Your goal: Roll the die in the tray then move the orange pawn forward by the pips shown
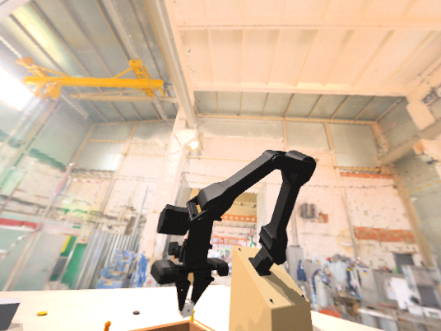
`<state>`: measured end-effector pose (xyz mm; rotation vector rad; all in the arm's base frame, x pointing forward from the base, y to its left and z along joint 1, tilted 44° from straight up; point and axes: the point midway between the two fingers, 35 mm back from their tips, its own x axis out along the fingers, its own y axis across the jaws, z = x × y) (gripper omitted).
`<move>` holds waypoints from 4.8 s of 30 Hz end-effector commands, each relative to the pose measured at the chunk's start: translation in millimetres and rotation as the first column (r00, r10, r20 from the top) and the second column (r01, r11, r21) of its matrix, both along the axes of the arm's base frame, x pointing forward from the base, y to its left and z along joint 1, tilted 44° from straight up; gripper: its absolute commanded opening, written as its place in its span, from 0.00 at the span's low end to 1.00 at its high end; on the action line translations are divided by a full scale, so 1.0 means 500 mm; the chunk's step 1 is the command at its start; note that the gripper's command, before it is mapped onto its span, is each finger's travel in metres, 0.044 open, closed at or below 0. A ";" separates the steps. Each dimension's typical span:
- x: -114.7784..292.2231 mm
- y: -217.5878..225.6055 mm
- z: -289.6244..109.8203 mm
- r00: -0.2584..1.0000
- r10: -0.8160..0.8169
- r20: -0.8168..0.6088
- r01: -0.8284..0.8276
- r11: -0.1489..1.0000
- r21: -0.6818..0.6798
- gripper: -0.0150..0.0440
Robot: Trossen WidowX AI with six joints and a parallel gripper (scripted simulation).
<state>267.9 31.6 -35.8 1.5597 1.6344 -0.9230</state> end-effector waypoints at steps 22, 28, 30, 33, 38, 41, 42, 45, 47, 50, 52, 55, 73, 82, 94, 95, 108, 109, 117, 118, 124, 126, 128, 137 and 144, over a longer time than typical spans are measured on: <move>-0.005 0.003 0.006 0.996 -0.020 0.086 0.067 0.810 -0.583 0.25; 0.016 -0.006 0.098 0.996 -0.020 0.088 0.068 0.810 -0.583 0.25; 0.013 -0.006 0.095 0.996 -0.020 0.088 0.068 0.810 -0.583 0.25; 0.009 -0.006 0.093 0.996 -0.020 0.088 0.068 0.810 -0.583 0.25; 0.011 -0.006 0.095 0.996 -0.020 0.088 0.068 0.810 -0.583 0.25; 0.011 -0.006 0.095 0.996 -0.020 0.088 0.068 0.810 -0.583 0.25; 0.011 -0.006 0.095 0.996 -0.020 0.088 0.068 0.810 -0.583 0.25; 0.011 -0.004 0.092 0.996 -0.026 0.086 0.072 0.812 -0.580 0.25; 0.011 -0.004 0.092 0.996 -0.026 0.086 0.072 0.812 -0.580 0.25; 0.011 -0.004 0.092 0.996 -0.026 0.086 0.072 0.812 -0.580 0.25; 0.011 -0.004 0.092 0.996 -0.026 0.086 0.072 0.812 -0.580 0.25; 0.011 -0.004 0.092 0.996 -0.026 0.086 0.072 0.812 -0.580 0.34; 0.004 -0.053 0.120 0.999 -0.009 0.038 0.026 0.878 -0.478 1.00; 0.014 -0.031 0.047 0.996 -0.053 0.073 0.036 0.975 0.220 1.00; 0.056 -0.051 0.035 0.947 0.208 0.246 -0.243 0.963 0.118 0.78; 0.069 -0.057 0.029 0.912 0.275 0.303 -0.318 0.942 0.103 0.73; 0.209 -0.124 -0.062 0.032 0.716 0.698 -0.838 0.400 -0.372 0.59; 0.214 -0.127 -0.067 -0.016 0.716 0.698 -0.839 0.371 -0.399 0.59; 0.249 -0.149 -0.107 -0.385 0.662 0.643 -0.777 0.144 -0.613 0.59; 0.253 -0.151 -0.112 -0.429 0.648 0.629 -0.760 0.117 -0.639 0.59; 0.263 -0.159 -0.131 -0.630 0.559 0.538 -0.654 -0.009 -0.756 0.59; 0.263 -0.159 -0.131 -0.630 0.559 0.538 -0.654 -0.009 -0.756 0.59; 0.263 -0.159 -0.131 -0.630 0.559 0.538 -0.654 -0.009 -0.756 0.59; 0.261 -0.158 -0.130 -0.630 0.559 0.538 -0.654 -0.009 -0.756 0.59; 0.260 -0.157 -0.130 -0.630 0.559 0.538 -0.654 -0.009 -0.756 0.59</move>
